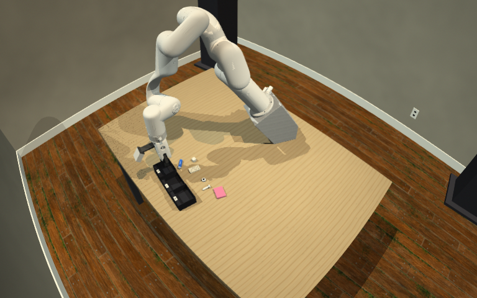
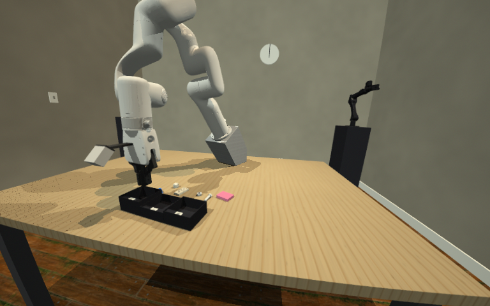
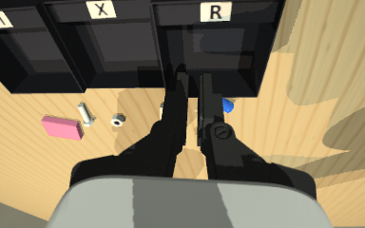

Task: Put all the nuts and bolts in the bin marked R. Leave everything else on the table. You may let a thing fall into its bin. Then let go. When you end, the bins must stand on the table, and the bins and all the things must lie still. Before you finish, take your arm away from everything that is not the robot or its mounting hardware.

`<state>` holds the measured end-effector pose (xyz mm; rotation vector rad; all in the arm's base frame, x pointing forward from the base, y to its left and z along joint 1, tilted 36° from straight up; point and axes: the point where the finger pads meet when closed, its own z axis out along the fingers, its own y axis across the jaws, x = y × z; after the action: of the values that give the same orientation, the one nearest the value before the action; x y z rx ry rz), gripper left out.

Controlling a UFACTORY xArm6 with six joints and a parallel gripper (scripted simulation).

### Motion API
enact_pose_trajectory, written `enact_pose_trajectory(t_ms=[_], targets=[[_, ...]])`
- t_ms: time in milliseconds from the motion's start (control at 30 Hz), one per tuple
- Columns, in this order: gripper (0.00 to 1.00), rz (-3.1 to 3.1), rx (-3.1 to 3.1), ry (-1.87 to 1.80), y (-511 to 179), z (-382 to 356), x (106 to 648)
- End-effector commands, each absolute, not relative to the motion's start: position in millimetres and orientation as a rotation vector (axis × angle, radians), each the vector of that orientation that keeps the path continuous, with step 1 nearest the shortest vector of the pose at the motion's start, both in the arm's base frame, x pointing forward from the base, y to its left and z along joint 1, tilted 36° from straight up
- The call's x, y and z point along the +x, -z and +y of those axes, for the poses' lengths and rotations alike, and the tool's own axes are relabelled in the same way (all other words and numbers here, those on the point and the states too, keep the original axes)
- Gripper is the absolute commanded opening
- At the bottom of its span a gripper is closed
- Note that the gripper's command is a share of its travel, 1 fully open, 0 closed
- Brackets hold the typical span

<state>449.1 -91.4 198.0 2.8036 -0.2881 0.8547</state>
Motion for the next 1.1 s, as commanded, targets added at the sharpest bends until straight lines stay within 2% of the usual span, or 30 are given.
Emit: enact_pose_trajectory(t_ms=[0, 333, 1067], targets=[[0.07, -0.291, 2.796, -0.860, -196.8, -65.9, 457.6], [0.07, -0.291, 2.797, -0.860, -192.8, -29.5, 468.4], [0.07, -0.291, 2.797, -0.860, -166.7, -37.4, 485.3]])
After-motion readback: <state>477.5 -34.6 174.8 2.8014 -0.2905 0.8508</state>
